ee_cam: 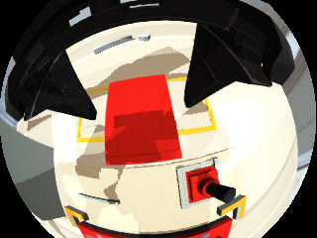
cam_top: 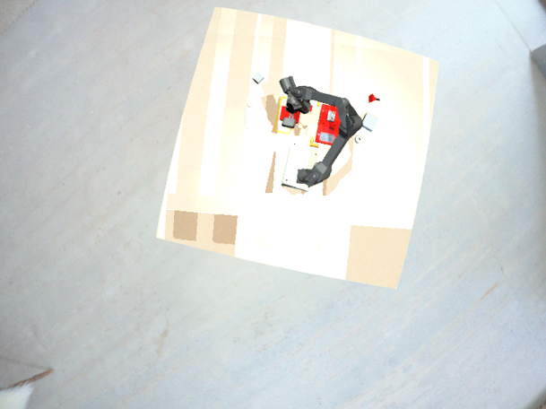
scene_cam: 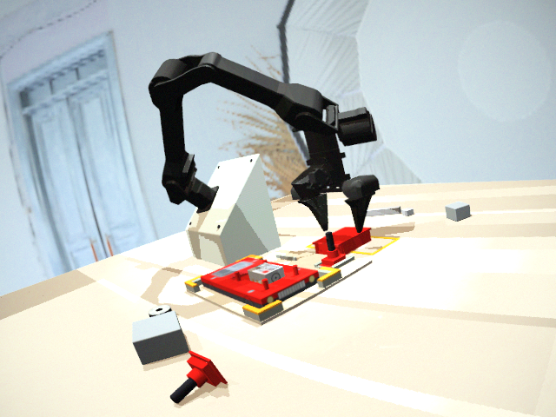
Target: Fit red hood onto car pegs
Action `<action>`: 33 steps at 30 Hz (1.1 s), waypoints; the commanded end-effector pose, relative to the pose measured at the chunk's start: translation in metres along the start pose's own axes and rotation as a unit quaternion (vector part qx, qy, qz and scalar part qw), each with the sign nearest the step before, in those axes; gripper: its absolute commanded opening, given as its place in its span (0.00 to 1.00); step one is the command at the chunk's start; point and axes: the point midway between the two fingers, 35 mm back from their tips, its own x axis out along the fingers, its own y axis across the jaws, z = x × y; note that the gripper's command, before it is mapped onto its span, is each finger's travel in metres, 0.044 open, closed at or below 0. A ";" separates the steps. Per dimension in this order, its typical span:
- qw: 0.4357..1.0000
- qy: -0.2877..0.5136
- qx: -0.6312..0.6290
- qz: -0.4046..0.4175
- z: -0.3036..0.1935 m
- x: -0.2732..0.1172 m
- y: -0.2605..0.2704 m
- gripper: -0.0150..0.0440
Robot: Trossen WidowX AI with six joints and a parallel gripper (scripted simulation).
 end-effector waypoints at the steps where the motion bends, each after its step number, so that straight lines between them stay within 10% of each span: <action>1: 1.000 -0.003 -0.003 -0.002 0.000 0.004 -0.002 1.00; 33: 1.000 -0.003 -0.003 -0.002 0.000 0.019 -0.002 1.00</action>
